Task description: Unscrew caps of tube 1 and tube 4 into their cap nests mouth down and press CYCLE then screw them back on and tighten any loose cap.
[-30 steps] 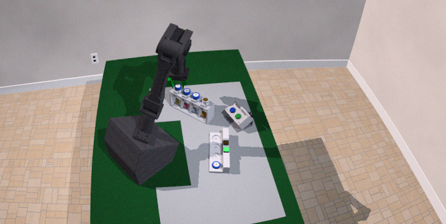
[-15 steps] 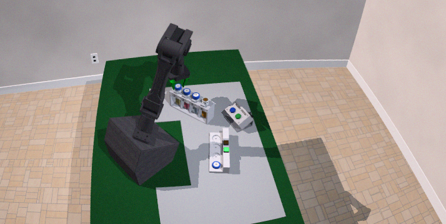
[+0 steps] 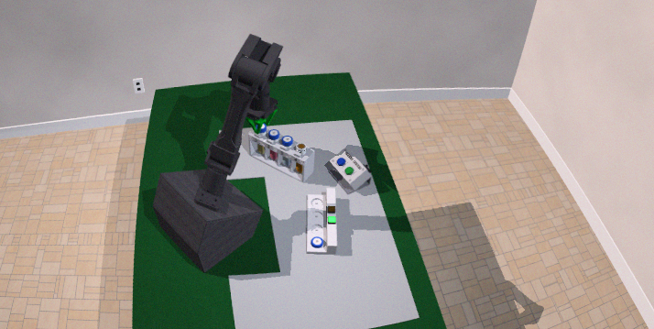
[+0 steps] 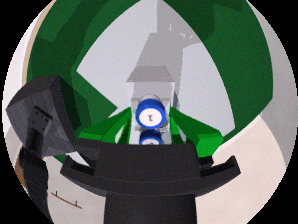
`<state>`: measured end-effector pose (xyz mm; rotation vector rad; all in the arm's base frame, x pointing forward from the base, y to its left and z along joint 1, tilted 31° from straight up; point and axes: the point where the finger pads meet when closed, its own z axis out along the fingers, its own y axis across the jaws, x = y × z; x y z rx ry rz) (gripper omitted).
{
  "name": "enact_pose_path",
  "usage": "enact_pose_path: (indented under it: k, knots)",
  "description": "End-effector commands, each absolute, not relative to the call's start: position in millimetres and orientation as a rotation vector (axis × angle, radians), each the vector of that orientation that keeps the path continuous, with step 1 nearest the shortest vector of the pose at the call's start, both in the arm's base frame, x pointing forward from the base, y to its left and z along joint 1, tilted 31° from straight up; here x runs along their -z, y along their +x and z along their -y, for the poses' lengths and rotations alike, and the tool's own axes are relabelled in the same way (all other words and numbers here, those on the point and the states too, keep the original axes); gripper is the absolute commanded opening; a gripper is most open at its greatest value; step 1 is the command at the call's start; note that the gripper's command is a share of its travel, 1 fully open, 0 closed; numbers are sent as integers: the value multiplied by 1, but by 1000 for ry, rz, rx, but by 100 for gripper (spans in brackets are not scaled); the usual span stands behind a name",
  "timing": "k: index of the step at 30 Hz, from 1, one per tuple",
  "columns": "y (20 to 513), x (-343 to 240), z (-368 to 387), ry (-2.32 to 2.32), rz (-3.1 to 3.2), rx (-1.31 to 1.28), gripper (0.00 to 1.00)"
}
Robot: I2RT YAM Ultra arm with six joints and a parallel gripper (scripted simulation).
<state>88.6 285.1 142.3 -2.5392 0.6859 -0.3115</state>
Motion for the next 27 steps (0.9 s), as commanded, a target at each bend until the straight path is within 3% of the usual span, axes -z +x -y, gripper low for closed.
enact_pose_path:
  k: [1,9,18,19,27]
  knots:
    - [88,-146,-286,-2589,-485,361,49]
    - [87,-145,-285,-2666,-67,467,49]
    - [87,-145,-285,-2669,-43,472,49]
    - [87,-145,-285,-2669,-43,472,0]
    - [87,-145,-285,-2669,-43,472,0]
